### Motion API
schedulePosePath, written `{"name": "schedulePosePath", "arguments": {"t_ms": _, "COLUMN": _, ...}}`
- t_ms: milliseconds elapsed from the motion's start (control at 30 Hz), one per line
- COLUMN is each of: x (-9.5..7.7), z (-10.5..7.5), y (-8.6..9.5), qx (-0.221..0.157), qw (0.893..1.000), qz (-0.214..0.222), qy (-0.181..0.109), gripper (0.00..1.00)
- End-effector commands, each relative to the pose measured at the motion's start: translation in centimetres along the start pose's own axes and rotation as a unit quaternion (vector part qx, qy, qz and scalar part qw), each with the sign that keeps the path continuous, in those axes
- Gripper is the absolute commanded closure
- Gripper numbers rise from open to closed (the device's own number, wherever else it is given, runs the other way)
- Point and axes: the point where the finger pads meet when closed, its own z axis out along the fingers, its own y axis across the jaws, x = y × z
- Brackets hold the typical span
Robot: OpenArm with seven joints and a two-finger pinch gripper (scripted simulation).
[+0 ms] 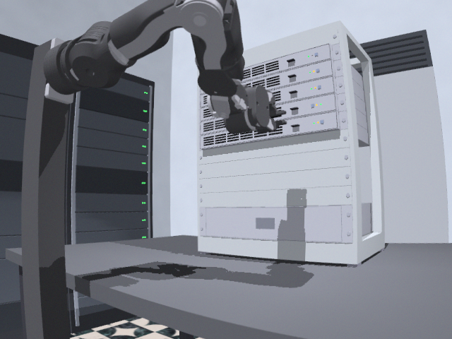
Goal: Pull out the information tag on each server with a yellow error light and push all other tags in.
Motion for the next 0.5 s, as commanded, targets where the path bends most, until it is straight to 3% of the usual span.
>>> {"name": "schedulePosePath", "arguments": {"t_ms": 0, "x": -0.05, "z": -0.04, "y": 0.21, "qx": -0.011, "qw": 1.0, "qz": 0.0, "qy": -0.004, "gripper": 0.9}}
{"name": "schedulePosePath", "arguments": {"t_ms": 467, "x": 0.04, "z": -0.11, "y": 0.0, "qx": -0.011, "qw": 1.0, "qz": 0.0, "qy": -0.003, "gripper": 0.9}}
